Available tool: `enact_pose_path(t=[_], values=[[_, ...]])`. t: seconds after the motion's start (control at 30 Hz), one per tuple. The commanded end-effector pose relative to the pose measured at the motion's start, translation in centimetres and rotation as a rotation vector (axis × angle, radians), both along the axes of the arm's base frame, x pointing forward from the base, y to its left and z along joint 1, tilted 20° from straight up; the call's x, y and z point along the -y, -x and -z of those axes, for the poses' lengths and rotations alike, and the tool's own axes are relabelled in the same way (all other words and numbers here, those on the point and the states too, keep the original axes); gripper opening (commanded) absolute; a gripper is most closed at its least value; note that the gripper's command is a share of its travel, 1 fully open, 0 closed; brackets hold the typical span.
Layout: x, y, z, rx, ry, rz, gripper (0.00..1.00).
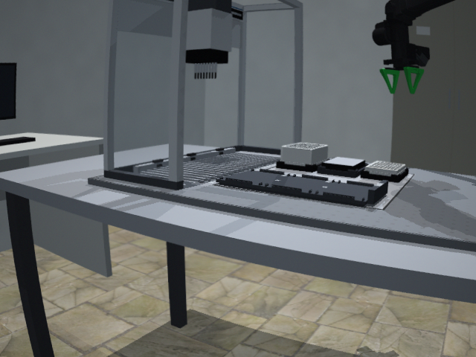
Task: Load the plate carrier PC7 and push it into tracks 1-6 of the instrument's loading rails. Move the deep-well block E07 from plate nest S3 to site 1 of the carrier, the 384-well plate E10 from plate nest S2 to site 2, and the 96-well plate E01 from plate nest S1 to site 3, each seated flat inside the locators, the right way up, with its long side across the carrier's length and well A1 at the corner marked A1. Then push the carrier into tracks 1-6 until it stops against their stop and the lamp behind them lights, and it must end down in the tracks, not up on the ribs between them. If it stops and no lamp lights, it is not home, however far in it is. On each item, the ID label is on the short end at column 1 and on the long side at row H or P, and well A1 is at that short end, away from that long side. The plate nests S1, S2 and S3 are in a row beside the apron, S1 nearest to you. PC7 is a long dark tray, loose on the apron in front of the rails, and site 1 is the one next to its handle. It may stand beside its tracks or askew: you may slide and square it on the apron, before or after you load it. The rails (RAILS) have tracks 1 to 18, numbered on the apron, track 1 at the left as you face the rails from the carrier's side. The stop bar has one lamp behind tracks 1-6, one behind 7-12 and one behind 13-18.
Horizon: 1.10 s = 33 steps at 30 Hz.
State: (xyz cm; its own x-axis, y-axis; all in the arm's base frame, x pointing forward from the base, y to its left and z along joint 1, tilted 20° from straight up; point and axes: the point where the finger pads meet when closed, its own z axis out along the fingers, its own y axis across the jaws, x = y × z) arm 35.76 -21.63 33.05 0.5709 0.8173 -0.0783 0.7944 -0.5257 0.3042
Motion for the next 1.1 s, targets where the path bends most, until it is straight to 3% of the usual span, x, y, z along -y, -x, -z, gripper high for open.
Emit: enact_pose_path(t=[0.0, 0.53, 0.67, 1.07], values=[[0.0, 0.0, -0.5, 0.01, 0.006, 0.0, 1.0], [0.0, 0.0, -0.5, 0.01, 0.006, 0.0, 1.0], [-2.4, -1.0, -1.3, 0.013, 0.057, -0.149, 1.0], [-8.1, -3.5, 1.7, -0.097, 0.114, -0.498, 1.0]])
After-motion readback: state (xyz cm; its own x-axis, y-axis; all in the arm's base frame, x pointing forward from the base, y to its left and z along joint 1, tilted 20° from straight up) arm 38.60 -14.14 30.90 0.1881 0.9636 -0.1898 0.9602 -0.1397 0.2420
